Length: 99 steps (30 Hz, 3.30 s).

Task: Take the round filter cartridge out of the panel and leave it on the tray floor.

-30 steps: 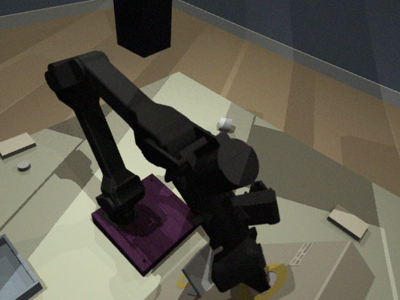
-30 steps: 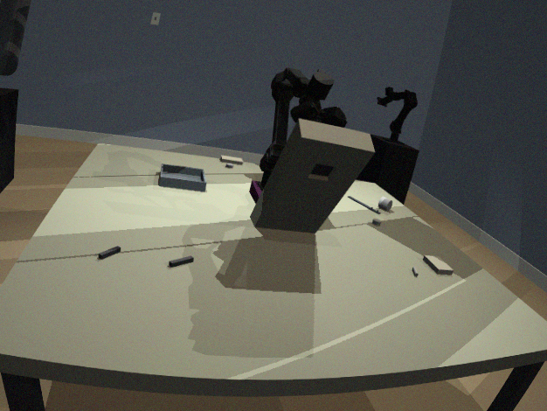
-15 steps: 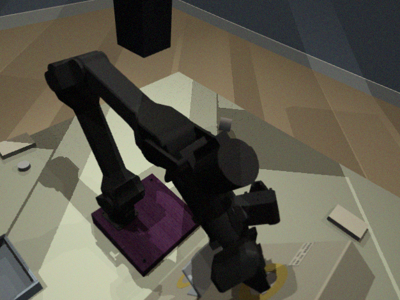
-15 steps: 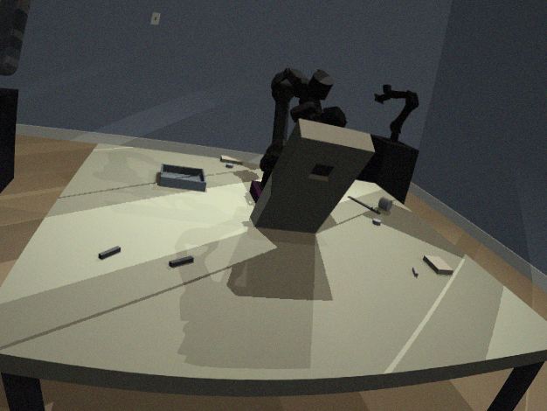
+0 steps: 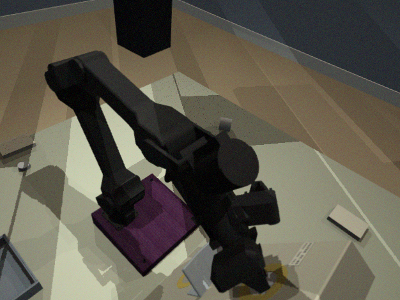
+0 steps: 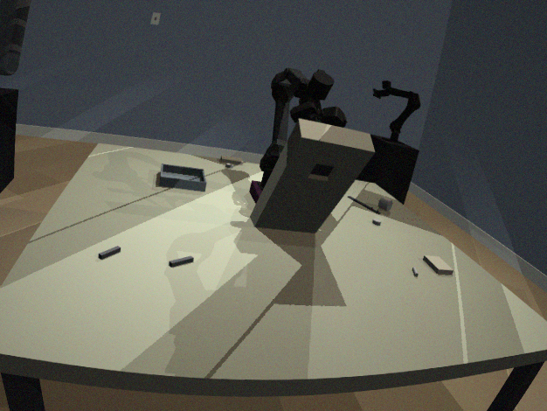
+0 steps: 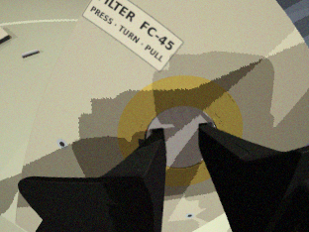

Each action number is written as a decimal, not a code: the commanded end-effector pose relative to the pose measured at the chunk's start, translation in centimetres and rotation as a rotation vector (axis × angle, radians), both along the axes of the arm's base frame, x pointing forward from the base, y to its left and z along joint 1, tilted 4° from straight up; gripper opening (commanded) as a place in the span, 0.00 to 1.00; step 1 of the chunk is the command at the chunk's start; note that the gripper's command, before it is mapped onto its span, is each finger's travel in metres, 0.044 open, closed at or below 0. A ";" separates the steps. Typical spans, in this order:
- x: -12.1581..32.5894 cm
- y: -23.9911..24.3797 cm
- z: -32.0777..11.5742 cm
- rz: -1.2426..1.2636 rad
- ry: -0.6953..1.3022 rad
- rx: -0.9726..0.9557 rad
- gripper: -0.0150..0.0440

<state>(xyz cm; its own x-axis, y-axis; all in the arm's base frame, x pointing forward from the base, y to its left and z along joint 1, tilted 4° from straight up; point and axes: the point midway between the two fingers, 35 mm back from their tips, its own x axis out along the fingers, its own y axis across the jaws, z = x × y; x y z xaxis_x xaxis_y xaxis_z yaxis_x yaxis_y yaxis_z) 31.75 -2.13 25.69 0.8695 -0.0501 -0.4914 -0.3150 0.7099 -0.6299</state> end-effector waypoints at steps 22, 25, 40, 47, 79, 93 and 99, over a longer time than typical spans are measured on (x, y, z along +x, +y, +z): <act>0.7 -0.1 -0.2 -0.009 -0.004 0.004 0.25; 0.7 -0.1 -0.2 -0.009 -0.004 0.004 0.25; -1.7 0.1 1.2 -0.004 0.000 0.004 0.25; -5.5 0.3 3.3 -0.008 0.002 0.004 0.25; -9.1 0.6 -3.0 -0.007 0.022 0.009 0.30; -9.1 0.6 -3.2 -0.007 0.018 0.008 0.45; -8.4 0.5 -0.9 -0.009 0.004 0.004 0.45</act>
